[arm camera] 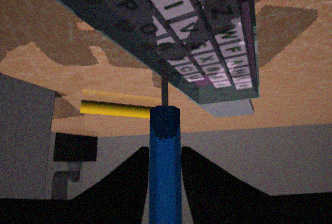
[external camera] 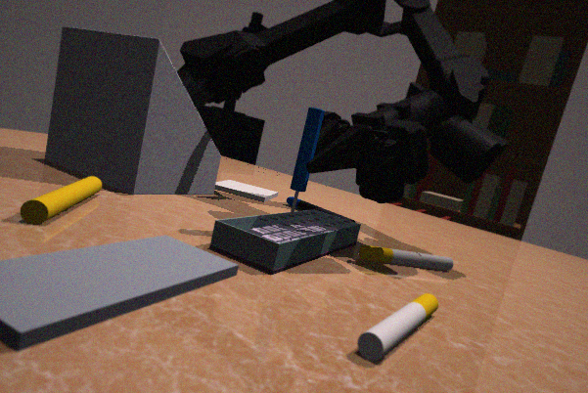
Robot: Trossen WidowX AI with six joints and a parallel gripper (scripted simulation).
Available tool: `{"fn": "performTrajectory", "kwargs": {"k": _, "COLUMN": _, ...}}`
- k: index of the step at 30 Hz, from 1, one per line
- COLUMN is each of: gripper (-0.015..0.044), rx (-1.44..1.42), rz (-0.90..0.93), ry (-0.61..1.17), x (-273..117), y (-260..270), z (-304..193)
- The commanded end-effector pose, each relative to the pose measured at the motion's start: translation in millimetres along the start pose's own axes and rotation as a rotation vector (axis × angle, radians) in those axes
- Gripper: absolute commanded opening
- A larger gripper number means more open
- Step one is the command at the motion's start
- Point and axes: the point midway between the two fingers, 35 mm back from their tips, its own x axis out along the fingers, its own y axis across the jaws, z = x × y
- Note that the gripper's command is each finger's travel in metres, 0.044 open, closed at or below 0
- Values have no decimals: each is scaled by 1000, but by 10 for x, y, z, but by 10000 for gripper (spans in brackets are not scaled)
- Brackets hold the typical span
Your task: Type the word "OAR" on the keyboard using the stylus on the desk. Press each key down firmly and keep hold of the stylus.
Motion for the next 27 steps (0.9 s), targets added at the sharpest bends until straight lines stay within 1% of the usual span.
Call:
{"fn": "performTrajectory", "kwargs": {"k": 1, "gripper": 81, "rx": 3, "rz": 4, "ry": -3, "x": 18, "y": 9, "z": 23}}
{"fn": "performTrajectory", "kwargs": {"k": 27, "gripper": 81, "rx": 2, "rz": 4, "ry": -3, "x": 66, "y": 9, "z": 105}}
